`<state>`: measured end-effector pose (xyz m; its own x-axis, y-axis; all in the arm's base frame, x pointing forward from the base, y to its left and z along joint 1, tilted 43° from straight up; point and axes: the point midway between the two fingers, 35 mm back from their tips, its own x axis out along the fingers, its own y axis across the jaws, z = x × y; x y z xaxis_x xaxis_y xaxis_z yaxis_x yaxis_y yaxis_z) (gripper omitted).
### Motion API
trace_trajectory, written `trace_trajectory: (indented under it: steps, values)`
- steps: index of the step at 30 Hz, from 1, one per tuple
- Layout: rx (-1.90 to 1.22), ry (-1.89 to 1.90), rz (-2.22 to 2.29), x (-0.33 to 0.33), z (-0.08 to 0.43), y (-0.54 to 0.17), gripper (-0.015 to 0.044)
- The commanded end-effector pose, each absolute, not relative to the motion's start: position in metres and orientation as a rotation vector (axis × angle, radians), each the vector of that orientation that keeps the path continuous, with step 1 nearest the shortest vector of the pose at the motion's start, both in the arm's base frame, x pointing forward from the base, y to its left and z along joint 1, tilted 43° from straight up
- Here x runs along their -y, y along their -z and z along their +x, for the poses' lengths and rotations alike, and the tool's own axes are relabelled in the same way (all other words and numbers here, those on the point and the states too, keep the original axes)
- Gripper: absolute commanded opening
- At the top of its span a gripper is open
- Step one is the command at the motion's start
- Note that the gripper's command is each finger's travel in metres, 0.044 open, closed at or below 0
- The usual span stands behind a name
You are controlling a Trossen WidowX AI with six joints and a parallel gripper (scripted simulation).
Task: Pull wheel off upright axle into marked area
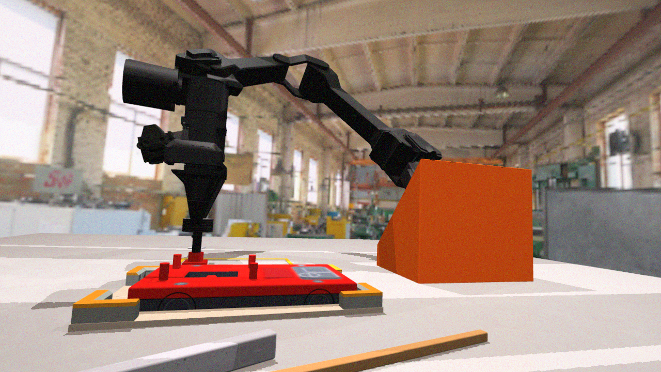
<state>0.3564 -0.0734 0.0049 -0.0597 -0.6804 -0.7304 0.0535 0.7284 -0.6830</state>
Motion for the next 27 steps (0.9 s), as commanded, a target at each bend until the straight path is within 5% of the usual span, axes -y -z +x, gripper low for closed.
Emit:
trace_trajectory:
  steps: [1, 27]
  values:
    - [-1.521, 0.650, -0.526, 0.072, 0.358, -0.007, 0.0000]
    - [-1.526, 0.644, -0.539, 0.048, 0.353, -0.030, 0.0000]
